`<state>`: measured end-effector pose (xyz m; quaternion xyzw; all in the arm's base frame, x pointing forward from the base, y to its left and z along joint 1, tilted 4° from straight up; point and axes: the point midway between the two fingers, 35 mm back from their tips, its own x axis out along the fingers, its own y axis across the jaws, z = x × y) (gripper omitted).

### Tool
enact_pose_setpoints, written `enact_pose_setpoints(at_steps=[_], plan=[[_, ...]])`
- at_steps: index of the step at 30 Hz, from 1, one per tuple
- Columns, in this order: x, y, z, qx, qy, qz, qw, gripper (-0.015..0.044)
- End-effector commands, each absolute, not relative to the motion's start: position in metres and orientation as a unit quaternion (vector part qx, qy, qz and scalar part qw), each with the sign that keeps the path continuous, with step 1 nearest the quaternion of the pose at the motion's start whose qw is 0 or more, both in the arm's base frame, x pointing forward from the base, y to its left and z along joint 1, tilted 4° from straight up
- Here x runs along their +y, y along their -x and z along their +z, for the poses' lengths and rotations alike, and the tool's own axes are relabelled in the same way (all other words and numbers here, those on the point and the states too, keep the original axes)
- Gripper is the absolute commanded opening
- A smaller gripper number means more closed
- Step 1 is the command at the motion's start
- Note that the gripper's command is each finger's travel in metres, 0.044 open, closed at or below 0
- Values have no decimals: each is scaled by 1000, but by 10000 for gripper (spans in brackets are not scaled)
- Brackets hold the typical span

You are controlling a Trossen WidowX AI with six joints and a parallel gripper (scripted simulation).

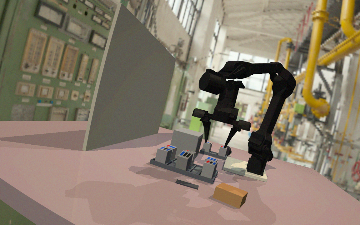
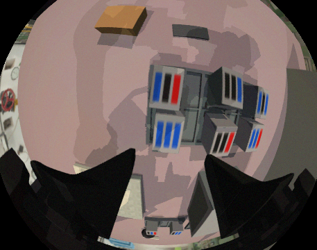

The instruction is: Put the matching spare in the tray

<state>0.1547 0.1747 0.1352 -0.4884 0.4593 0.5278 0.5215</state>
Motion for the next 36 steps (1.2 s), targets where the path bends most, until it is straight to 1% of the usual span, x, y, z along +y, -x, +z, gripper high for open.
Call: enact_pose_setpoints(at_steps=[1,36], plan=[[175,-155,128,465,488,526,518,300],[181,-156,71,465,488,526,518,300]])
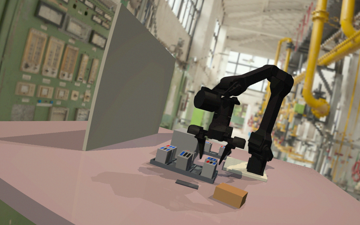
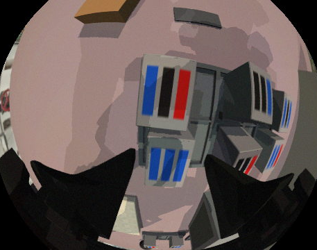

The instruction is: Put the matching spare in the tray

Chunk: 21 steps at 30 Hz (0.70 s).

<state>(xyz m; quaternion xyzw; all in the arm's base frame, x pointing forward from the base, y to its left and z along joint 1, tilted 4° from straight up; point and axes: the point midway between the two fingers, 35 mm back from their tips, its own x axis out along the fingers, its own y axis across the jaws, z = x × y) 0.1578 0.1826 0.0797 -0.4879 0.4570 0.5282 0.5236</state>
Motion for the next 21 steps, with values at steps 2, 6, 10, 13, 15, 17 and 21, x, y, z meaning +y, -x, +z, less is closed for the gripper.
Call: enact_pose_setpoints(at_steps=[2,6,10,13,15,17,21], plan=[[181,-156,67,465,488,526,518,300],[181,-156,61,465,488,526,518,300],[181,-155,55,465,488,526,518,300],[181,-155,54,465,488,526,518,300],[181,-155,54,465,488,526,518,300],[181,-155,54,465,488,526,518,300],[181,-155,54,465,488,526,518,300]])
